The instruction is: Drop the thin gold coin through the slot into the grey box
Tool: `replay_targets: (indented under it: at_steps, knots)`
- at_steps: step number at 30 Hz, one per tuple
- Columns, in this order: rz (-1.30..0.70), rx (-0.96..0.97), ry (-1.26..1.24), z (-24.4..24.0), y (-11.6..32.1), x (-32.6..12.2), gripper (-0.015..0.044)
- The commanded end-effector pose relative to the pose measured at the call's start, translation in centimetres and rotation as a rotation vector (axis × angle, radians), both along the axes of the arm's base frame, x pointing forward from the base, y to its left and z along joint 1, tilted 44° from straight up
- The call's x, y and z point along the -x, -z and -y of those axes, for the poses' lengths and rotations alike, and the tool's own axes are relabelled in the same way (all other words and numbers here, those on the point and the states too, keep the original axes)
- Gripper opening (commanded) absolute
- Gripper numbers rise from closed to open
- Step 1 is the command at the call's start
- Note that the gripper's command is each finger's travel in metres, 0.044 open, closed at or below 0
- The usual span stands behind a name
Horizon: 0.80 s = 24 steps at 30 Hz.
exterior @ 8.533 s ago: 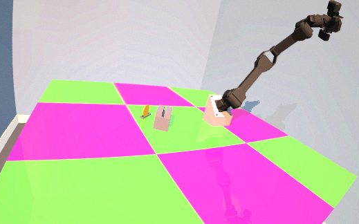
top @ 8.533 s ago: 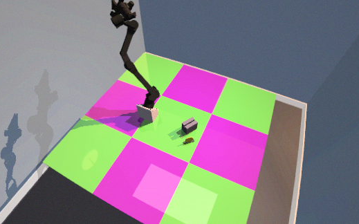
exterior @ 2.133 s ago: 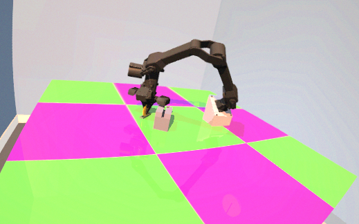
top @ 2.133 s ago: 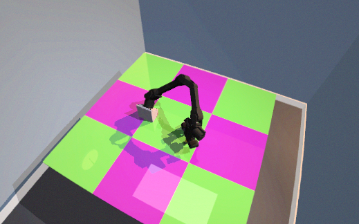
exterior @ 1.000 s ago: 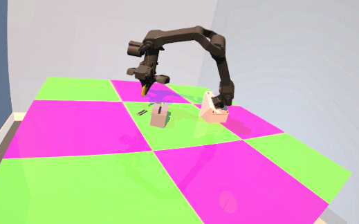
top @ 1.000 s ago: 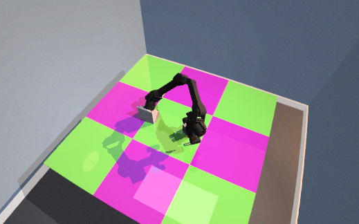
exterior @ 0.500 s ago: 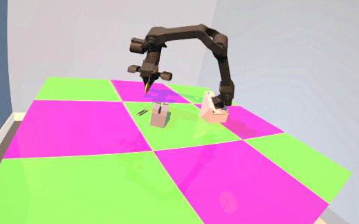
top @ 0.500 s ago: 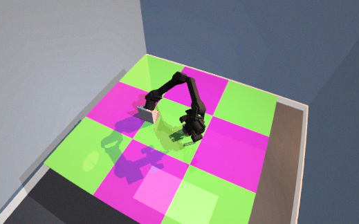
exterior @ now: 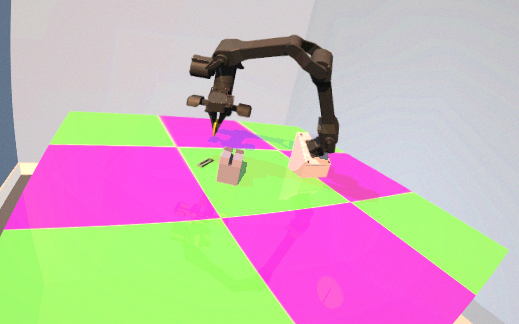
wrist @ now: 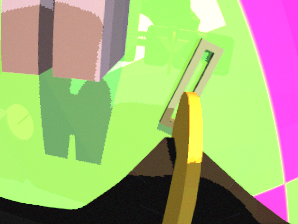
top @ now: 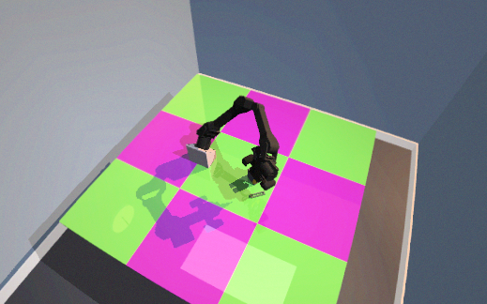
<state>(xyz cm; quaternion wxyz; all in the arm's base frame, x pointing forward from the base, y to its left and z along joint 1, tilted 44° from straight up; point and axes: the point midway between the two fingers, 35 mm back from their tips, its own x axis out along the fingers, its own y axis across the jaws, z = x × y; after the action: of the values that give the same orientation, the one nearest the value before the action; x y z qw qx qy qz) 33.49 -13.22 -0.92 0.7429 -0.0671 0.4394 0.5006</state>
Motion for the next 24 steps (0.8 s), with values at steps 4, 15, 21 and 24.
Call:
replay_targets:
  at_steps: [4, 15, 21, 24]
  knots:
    - [0.009, 0.006, -0.002, -1.2, -1.5, 0.2, 0.0000]
    - [0.008, 0.005, -0.002, -3.3, -3.4, 0.7, 0.0000]
    - [0.008, 0.004, -0.002, -4.4, -4.3, 1.2, 0.0000]
    - [0.007, 0.003, -0.002, -5.0, -4.8, 1.4, 0.0000]
